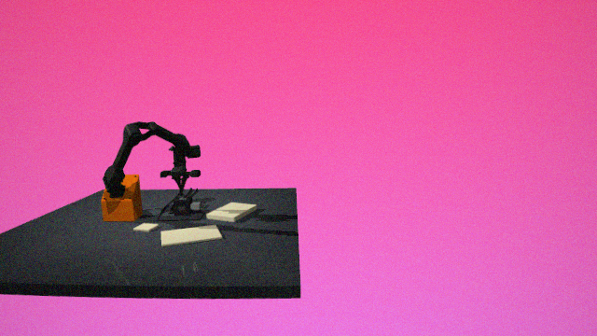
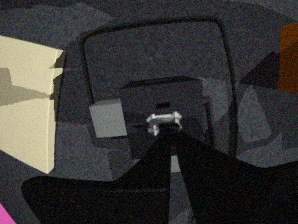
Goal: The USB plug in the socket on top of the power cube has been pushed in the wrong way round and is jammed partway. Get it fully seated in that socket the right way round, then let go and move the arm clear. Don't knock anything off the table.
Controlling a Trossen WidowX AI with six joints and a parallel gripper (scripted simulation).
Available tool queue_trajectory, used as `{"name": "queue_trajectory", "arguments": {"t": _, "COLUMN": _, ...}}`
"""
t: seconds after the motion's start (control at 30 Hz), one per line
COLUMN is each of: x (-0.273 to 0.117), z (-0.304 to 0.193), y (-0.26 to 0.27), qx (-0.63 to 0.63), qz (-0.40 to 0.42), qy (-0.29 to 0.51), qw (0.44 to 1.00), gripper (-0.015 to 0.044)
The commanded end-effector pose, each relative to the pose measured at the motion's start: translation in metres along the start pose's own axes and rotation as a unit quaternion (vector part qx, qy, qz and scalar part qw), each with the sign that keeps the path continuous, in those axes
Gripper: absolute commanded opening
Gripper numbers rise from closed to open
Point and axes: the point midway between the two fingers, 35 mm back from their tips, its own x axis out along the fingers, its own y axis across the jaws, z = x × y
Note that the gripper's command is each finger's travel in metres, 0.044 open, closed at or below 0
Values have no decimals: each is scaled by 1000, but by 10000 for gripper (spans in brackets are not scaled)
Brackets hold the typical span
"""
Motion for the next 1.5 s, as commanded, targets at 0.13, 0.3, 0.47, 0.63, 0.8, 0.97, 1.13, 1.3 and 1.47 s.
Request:
{"name": "queue_trajectory", "arguments": {"t": 0.13, "x": -7, "z": -1, "y": 1, "qx": 3, "qz": 1, "qy": 3, "qw": 1000, "gripper": 0}}
{"name": "queue_trajectory", "arguments": {"t": 0.3, "x": -10, "z": -1, "y": 1, "qx": 3, "qz": 1, "qy": 3, "qw": 1000, "gripper": 0}}
{"name": "queue_trajectory", "arguments": {"t": 0.47, "x": -14, "z": -1, "y": 1, "qx": 3, "qz": 0, "qy": 3, "qw": 1000, "gripper": 0}}
{"name": "queue_trajectory", "arguments": {"t": 0.63, "x": -17, "z": -1, "y": 1, "qx": 3, "qz": 0, "qy": 3, "qw": 1000, "gripper": 0}}
{"name": "queue_trajectory", "arguments": {"t": 0.8, "x": -20, "z": -1, "y": 1, "qx": 3, "qz": 0, "qy": 3, "qw": 1000, "gripper": 0}}
{"name": "queue_trajectory", "arguments": {"t": 0.97, "x": -21, "z": -1, "y": 1, "qx": 2, "qz": 0, "qy": 3, "qw": 1000, "gripper": 0}}
{"name": "queue_trajectory", "arguments": {"t": 1.13, "x": -20, "z": 0, "y": 0, "qx": -29, "qz": 0, "qy": 1, "qw": 1000, "gripper": 0}}
{"name": "queue_trajectory", "arguments": {"t": 1.3, "x": -19, "z": 0, "y": 0, "qx": -96, "qz": 0, "qy": 1, "qw": 995, "gripper": 0}}
{"name": "queue_trajectory", "arguments": {"t": 1.47, "x": -19, "z": 0, "y": 0, "qx": -163, "qz": 0, "qy": 0, "qw": 987, "gripper": 0}}
